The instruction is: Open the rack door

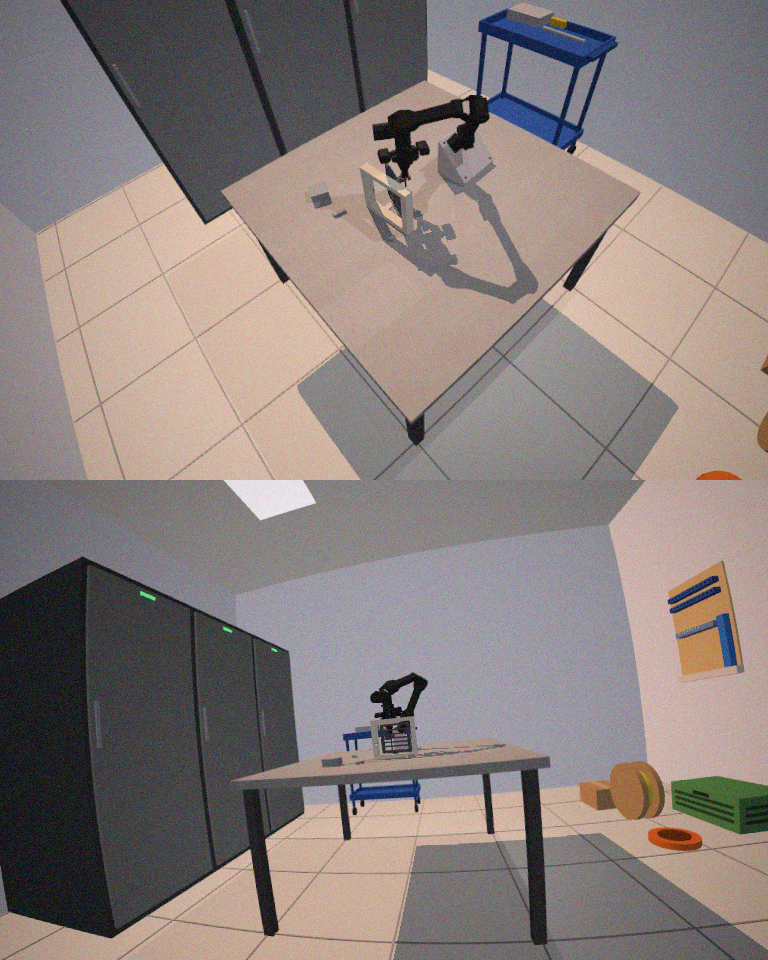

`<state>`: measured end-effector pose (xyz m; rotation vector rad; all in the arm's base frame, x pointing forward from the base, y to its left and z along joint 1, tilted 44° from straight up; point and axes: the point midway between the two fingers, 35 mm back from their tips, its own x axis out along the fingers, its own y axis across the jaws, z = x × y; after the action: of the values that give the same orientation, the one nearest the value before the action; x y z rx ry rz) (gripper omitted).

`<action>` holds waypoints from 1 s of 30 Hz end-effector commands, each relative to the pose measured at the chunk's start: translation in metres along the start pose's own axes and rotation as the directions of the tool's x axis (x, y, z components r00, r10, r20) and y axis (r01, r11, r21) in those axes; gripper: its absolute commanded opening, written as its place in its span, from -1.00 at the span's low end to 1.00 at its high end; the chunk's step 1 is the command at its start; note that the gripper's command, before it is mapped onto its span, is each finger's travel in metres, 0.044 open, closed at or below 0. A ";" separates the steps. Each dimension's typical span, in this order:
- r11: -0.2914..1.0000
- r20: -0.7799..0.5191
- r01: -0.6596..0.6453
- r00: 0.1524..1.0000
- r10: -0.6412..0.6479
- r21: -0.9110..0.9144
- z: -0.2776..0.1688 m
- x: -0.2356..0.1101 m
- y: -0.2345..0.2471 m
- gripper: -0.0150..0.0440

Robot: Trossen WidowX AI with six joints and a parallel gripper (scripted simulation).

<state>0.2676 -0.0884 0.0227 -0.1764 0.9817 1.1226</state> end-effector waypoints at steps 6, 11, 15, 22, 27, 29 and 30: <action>0.983 0.007 -0.003 1.000 0.002 0.181 0.007 0.001 0.026 -0.45; 0.965 0.008 -0.005 1.000 0.003 0.261 0.012 0.001 0.038 -0.45; 0.946 0.008 -0.006 1.000 0.003 0.324 0.016 0.001 0.047 -0.45; 0.903 0.009 -0.007 1.000 0.004 0.429 0.026 0.001 0.063 -0.45; 0.865 0.009 -0.009 1.000 0.005 0.501 0.034 0.001 0.073 -0.45; 0.848 0.009 -0.009 1.000 0.005 0.529 0.037 0.001 0.077 -0.45; 0.840 0.009 -0.009 1.000 0.005 0.543 0.039 0.001 0.079 -0.45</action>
<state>0.2275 -0.0369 0.0653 0.2299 1.2325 0.8490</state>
